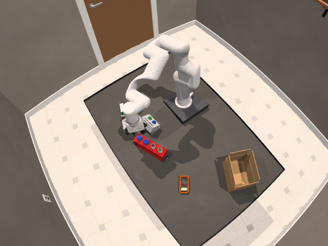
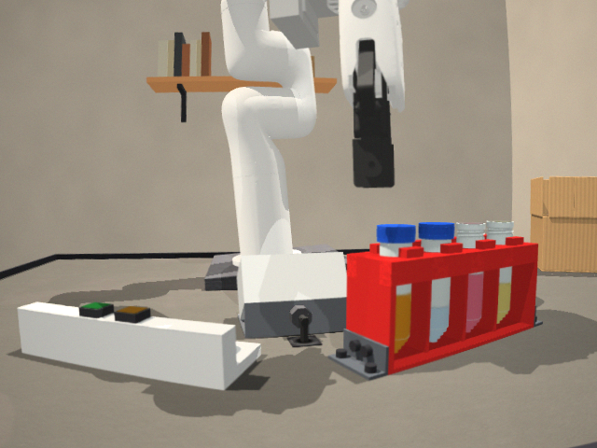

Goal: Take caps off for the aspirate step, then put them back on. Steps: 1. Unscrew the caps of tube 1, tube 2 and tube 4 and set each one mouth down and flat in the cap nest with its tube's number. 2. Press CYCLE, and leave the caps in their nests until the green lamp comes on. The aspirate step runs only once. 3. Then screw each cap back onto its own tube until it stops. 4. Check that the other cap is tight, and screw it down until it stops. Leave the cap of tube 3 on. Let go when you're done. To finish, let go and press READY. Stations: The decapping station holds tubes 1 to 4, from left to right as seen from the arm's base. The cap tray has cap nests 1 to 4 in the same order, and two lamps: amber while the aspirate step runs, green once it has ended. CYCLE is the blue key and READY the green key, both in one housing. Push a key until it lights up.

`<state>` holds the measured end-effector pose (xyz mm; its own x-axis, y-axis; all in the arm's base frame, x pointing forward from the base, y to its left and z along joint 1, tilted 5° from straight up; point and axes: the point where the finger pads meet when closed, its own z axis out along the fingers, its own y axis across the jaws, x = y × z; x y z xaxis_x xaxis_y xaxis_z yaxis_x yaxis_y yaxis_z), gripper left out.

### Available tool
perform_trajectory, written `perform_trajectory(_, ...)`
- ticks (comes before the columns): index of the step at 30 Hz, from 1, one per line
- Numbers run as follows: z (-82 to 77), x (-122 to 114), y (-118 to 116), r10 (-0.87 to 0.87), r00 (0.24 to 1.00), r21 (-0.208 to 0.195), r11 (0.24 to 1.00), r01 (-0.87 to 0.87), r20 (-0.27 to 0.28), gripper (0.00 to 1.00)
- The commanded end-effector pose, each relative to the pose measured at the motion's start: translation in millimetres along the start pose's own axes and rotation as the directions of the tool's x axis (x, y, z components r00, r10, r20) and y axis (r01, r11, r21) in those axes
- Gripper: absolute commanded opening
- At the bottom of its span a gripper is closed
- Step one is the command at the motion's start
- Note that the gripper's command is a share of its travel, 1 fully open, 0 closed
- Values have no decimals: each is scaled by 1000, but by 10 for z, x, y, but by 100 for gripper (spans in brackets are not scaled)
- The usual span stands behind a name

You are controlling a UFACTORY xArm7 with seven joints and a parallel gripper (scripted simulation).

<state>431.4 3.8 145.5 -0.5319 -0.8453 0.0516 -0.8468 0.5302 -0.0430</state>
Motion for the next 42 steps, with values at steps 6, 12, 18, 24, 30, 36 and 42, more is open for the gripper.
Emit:
perform_trajectory(6, -10, -193, 14, 20, 1000, 9, 1000, -20, -16, 46)
perform_trajectory(12, 50, -192, 13, 20, 1000, 9, 1000, -20, -16, 46)
perform_trajectory(18, 230, -190, 12, 20, 1000, 9, 1000, -20, -16, 46)
perform_trajectory(24, 345, -189, 11, 20, 1000, 9, 1000, -20, -16, 46)
perform_trajectory(30, 345, -189, 11, 20, 1000, 9, 1000, -20, -16, 46)
perform_trajectory(36, 365, -189, 11, 20, 1000, 9, 1000, -20, -16, 46)
perform_trajectory(42, 395, -188, 11, 20, 1000, 9, 1000, -20, -16, 46)
